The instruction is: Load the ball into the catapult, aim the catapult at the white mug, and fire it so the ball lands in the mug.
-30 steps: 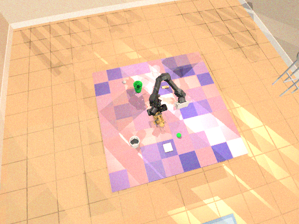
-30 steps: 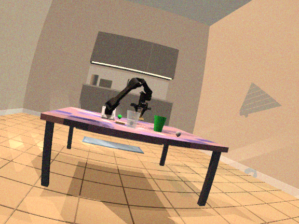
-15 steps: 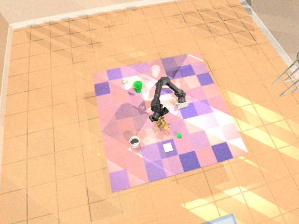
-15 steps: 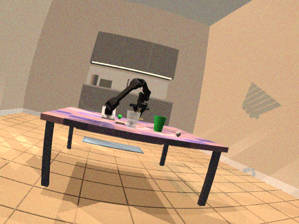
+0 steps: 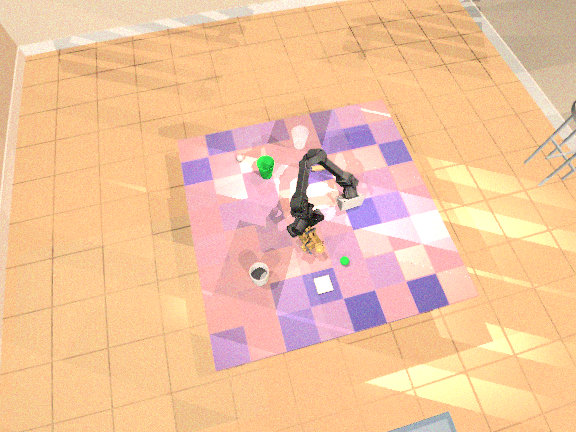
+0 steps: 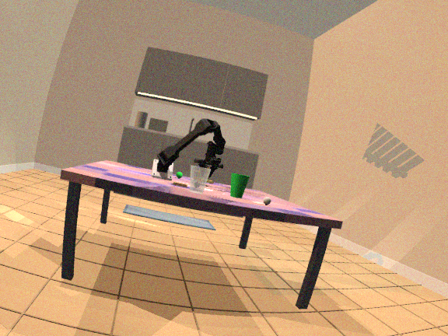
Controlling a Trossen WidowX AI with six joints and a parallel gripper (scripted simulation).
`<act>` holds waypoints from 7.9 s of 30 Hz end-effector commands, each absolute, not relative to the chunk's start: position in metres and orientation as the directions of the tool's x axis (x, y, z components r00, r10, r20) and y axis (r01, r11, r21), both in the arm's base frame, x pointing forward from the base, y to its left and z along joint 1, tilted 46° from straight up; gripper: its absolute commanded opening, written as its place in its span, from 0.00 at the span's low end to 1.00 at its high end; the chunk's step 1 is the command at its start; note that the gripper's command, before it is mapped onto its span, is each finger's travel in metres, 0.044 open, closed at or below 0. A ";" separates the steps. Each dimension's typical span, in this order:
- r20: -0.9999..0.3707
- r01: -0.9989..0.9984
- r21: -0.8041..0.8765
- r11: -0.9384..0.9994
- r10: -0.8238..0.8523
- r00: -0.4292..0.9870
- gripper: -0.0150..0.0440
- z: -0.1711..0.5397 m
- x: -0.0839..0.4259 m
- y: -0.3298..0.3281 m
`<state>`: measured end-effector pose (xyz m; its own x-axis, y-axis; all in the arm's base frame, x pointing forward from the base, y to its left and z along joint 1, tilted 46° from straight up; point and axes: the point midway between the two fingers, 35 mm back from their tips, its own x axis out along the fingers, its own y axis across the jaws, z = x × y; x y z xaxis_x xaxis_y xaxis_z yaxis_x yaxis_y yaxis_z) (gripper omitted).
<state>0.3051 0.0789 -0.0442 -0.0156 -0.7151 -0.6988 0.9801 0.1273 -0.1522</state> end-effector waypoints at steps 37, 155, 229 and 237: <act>-0.702 0.980 -0.153 0.129 -0.712 -0.016 1.00 -0.025 0.309 0.102; -0.701 0.487 -0.624 0.610 -0.713 -0.006 0.25 -0.035 0.322 0.105; -0.703 0.485 -0.624 0.612 -0.711 -0.006 1.00 -0.008 0.327 0.136; -0.703 0.483 -0.625 0.613 -0.711 -0.006 1.00 -0.013 0.324 0.130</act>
